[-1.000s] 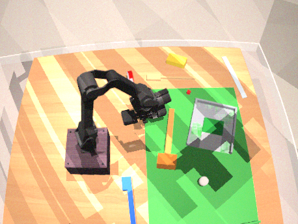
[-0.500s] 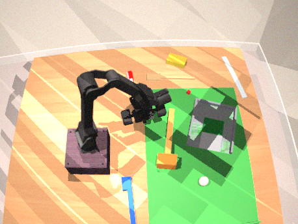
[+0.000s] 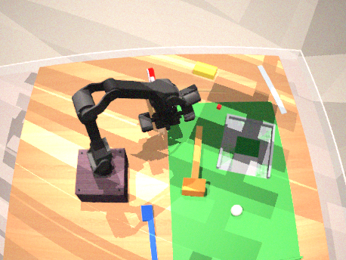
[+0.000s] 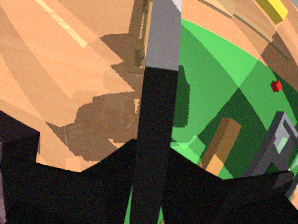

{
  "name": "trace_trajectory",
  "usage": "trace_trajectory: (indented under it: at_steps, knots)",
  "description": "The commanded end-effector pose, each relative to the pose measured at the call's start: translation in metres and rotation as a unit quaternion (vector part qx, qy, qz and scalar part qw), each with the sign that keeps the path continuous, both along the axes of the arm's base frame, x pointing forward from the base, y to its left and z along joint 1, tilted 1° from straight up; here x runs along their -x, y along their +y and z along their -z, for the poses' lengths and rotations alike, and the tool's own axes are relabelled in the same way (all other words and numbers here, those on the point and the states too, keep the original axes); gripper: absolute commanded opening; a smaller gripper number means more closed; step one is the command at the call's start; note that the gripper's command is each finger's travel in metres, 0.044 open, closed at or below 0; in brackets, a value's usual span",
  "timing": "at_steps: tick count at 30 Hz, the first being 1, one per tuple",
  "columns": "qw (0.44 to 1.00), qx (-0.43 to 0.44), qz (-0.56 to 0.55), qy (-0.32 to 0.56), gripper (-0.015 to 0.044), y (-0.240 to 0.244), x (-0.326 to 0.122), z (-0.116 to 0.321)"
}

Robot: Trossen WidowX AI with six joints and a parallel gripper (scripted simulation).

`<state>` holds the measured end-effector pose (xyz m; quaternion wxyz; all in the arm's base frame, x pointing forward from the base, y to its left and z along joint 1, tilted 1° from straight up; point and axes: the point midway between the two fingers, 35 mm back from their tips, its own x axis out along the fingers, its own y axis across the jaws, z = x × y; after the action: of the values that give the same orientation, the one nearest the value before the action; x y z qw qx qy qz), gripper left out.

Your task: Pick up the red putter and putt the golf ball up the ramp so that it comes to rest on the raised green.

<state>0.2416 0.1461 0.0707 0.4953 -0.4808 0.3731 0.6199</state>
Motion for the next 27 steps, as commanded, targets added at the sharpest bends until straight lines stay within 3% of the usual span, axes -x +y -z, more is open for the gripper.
trace_trajectory:
  at_steps: [1,14,27]
  knots:
    - [1.000,0.000,0.003,0.000,0.0000,-0.001,-0.001,0.000]
    - [0.973,0.030,0.228,0.024,0.0000,-0.063,-0.031,-0.004]
    - [0.889,0.053,0.452,0.048,0.0000,-0.134,-0.046,-0.009]
